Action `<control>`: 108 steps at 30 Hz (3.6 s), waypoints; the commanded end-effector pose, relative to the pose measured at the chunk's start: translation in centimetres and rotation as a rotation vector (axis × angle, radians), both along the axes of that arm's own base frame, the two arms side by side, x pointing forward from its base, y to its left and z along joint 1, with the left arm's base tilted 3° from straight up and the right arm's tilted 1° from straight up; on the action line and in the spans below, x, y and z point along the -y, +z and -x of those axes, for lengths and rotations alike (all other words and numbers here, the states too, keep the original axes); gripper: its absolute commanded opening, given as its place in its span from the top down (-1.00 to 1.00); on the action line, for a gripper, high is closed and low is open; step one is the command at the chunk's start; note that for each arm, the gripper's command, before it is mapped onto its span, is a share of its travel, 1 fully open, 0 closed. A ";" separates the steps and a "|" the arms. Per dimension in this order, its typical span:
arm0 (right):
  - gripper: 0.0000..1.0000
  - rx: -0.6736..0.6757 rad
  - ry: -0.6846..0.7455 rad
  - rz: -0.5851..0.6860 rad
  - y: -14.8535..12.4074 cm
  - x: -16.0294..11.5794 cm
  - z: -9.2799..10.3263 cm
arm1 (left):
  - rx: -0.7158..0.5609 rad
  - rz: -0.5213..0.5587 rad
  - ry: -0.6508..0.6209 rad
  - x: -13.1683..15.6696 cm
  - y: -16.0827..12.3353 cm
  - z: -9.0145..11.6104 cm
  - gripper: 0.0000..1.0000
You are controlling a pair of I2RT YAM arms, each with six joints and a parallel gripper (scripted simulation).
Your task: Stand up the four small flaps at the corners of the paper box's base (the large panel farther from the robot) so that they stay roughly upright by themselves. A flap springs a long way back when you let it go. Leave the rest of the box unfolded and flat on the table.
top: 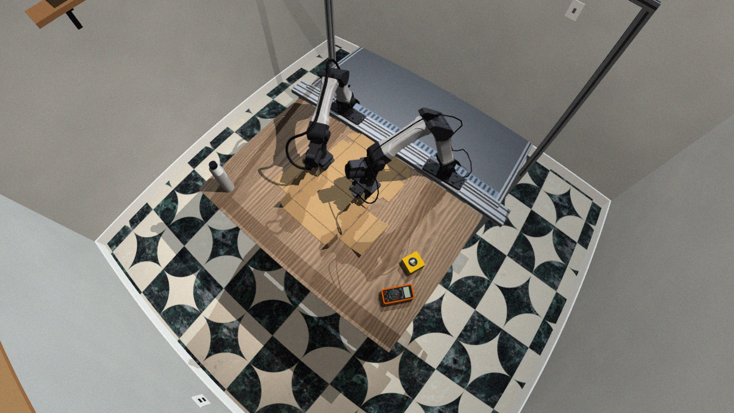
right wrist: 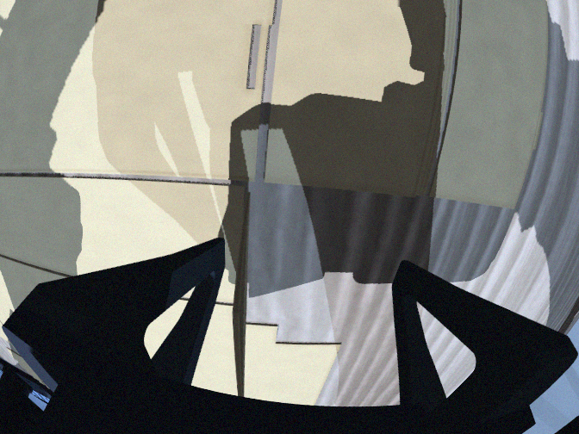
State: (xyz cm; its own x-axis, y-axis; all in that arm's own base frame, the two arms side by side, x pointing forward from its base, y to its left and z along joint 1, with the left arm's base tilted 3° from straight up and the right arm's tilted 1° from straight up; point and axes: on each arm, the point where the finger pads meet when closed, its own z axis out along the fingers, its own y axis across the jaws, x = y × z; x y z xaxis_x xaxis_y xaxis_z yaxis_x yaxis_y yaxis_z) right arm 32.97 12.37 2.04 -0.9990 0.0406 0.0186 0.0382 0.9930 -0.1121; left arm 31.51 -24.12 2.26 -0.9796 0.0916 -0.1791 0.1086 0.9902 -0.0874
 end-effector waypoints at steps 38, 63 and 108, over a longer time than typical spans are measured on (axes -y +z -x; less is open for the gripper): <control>-0.51 0.013 -0.018 0.023 -0.6 0.3 -0.7 | 0.087 0.061 0.010 -2.4 6.0 -2.5 0.04; -0.51 0.013 -0.018 0.023 -0.6 0.3 -0.7 | 0.061 -0.007 0.010 -5.2 4.8 -1.7 -0.37; -0.51 0.013 -0.018 0.023 -0.6 0.3 -0.7 | 0.077 -0.061 0.007 -6.5 -0.4 -2.7 -0.51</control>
